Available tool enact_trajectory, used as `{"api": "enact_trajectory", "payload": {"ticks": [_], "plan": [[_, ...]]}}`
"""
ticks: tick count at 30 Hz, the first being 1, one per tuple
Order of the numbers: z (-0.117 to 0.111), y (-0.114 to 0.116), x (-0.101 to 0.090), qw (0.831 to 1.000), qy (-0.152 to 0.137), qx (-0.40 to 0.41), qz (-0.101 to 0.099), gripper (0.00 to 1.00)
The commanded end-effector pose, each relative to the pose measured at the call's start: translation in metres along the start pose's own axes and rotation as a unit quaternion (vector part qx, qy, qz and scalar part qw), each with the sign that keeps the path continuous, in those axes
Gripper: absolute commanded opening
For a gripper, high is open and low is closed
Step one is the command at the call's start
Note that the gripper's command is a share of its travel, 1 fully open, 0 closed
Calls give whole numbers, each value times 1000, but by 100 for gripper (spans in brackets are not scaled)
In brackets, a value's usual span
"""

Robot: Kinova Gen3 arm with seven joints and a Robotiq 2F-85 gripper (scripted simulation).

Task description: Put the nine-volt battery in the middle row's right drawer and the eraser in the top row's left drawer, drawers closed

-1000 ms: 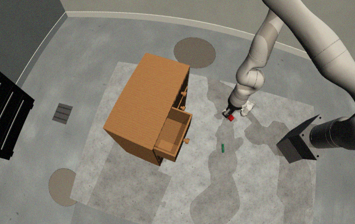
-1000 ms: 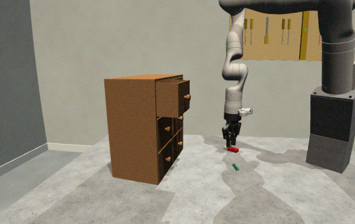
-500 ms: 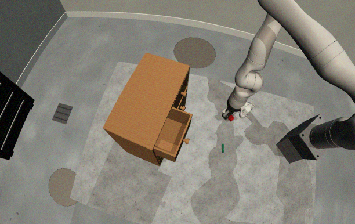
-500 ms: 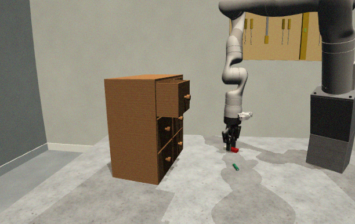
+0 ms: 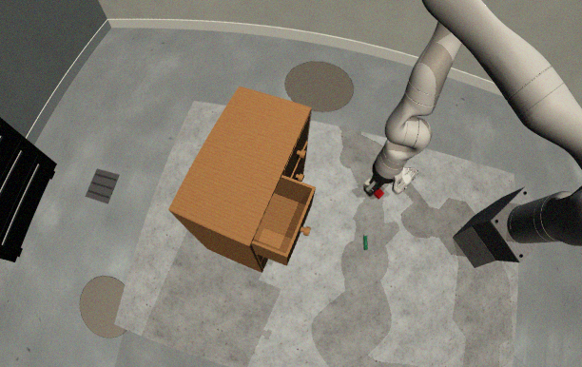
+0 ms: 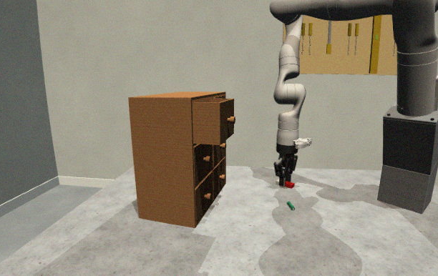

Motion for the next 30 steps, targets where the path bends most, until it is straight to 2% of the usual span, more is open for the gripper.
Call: {"api": "enact_trajectory", "payload": {"ticks": [1, 3, 4, 25, 30], "plan": [[1, 0, 0, 1000, -1, 0, 0, 38], [1, 0, 0, 1000, -1, 0, 0, 38], [1, 0, 0, 1000, -1, 0, 0, 19], [1, 0, -1, 1000, -1, 0, 0, 19], [1, 0, -18, 1000, -1, 0, 0, 19]]}}
Point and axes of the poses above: the point where the finger pads meet when closed, its own x axis out along the fingers, its own y axis across the jaws, z = x × y, the point moved 2 cm from there along -x, back along the fingers, and after that the axes turned 1 degree about x, right-handed, at the moved point
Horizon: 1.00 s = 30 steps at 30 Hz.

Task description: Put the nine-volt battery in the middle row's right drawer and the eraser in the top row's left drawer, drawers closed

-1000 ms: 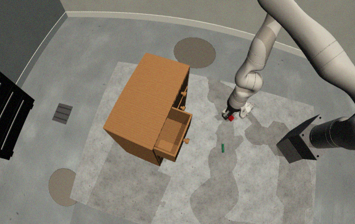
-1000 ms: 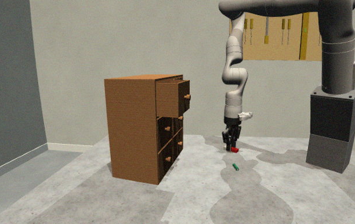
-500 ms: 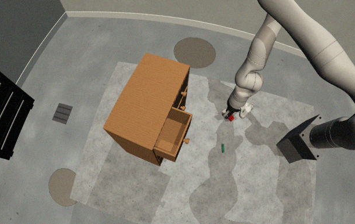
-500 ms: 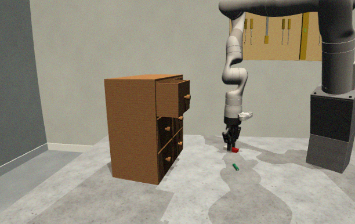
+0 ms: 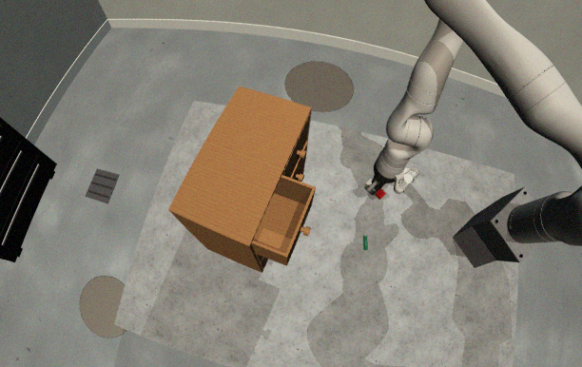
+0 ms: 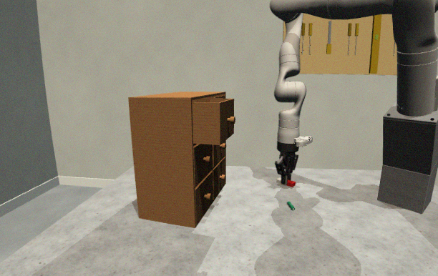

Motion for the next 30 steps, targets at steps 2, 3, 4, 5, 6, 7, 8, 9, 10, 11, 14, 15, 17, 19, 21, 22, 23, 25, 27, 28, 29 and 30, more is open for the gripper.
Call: {"api": "enact_trajectory", "payload": {"ticks": [2, 3, 4, 5, 6, 7, 8, 9, 10, 11, 14, 15, 17, 19, 21, 22, 23, 25, 27, 28, 29, 30], "plan": [[4, -1, -25, 1000, -5, -2, -1, 19], [4, -1, -33, 1000, -5, -2, -1, 19], [4, -1, -33, 1000, -5, -2, -1, 19], [4, -1, -33, 1000, -5, -2, -1, 19], [4, -1, -41, 1000, -5, -2, -1, 19], [4, -1, -49, 1000, -5, -2, -1, 19], [4, -1, -57, 1000, -5, -2, -1, 19], [4, 0, -65, 1000, -5, -2, -1, 19], [4, 0, -71, 1000, -5, -2, -1, 19], [4, 0, -77, 1000, -5, -2, -1, 19], [4, 0, -90, 1000, -5, -2, -1, 19], [4, 0, -92, 1000, -5, -2, -1, 19], [4, 0, -93, 1000, -5, -2, -1, 19], [4, 0, -94, 1000, -5, -2, -1, 19], [4, 0, -94, 1000, -5, -2, -1, 19], [4, 0, -94, 1000, -5, -2, -1, 19], [4, 0, -94, 1000, -5, -2, -1, 19], [4, 0, -94, 1000, -5, -2, -1, 19], [4, 0, -94, 1000, -5, -1, -1, 19], [3, 0, -94, 1000, -5, -1, -1, 19], [3, 0, -94, 1000, -5, 0, -1, 19], [3, 0, -94, 1000, -5, 0, -1, 19]]}}
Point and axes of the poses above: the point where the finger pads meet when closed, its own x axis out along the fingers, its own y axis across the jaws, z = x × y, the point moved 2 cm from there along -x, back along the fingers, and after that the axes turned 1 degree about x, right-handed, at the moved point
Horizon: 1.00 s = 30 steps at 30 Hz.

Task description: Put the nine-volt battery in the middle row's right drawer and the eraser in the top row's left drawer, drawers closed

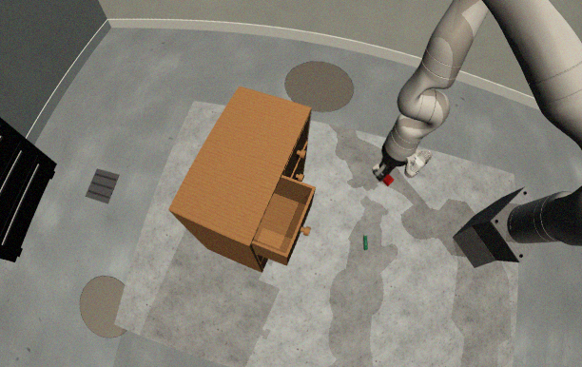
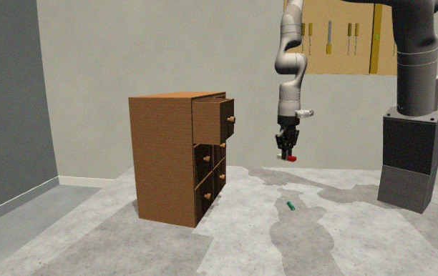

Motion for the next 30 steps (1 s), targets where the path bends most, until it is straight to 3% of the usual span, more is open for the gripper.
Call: {"api": "enact_trajectory", "payload": {"ticks": [1, 14, 26, 30], "plan": [[0, 1, -1, 1000, -1, 2, 0, 19], [-5, 15, -1, 999, -1, 43, 0, 19], [-21, 45, -1, 990, 0, 144, -2, 19], [-30, 65, -1, 980, 0, 201, -1, 19]]}}
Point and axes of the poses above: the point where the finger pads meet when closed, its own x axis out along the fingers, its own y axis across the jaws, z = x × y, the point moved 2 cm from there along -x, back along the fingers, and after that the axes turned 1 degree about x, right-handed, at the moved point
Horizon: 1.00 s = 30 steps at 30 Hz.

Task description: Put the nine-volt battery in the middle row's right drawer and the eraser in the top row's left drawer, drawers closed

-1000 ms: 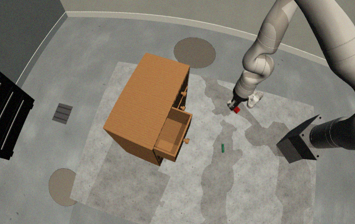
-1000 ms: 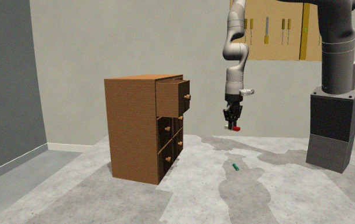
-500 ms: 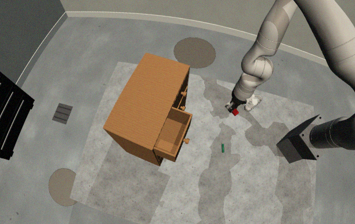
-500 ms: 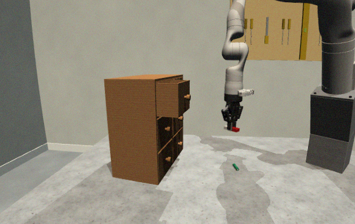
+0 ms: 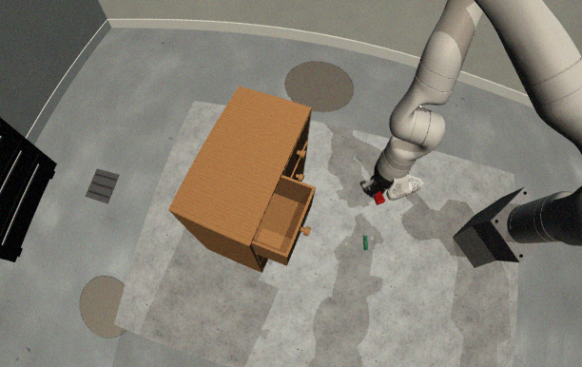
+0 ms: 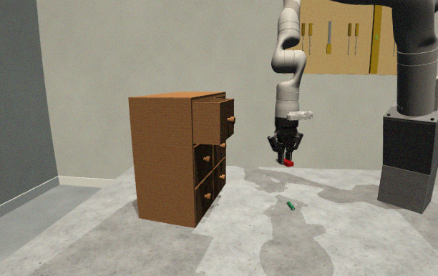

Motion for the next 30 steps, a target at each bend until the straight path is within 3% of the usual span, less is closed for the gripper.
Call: {"api": "enact_trajectory", "payload": {"ticks": [1, 11, 13, 22, 28, 30], "plan": [[-14, 11, 1, 1000, 3, 27, 2, 19], [-61, 57, 1, 978, 3, 206, 2, 19], [-61, 57, 1, 978, 3, 206, 2, 19], [-96, 92, 0, 941, 4, 339, 2, 19], [-121, 116, 0, 903, 4, 429, 2, 19], [-121, 116, 0, 903, 4, 429, 2, 19]]}}
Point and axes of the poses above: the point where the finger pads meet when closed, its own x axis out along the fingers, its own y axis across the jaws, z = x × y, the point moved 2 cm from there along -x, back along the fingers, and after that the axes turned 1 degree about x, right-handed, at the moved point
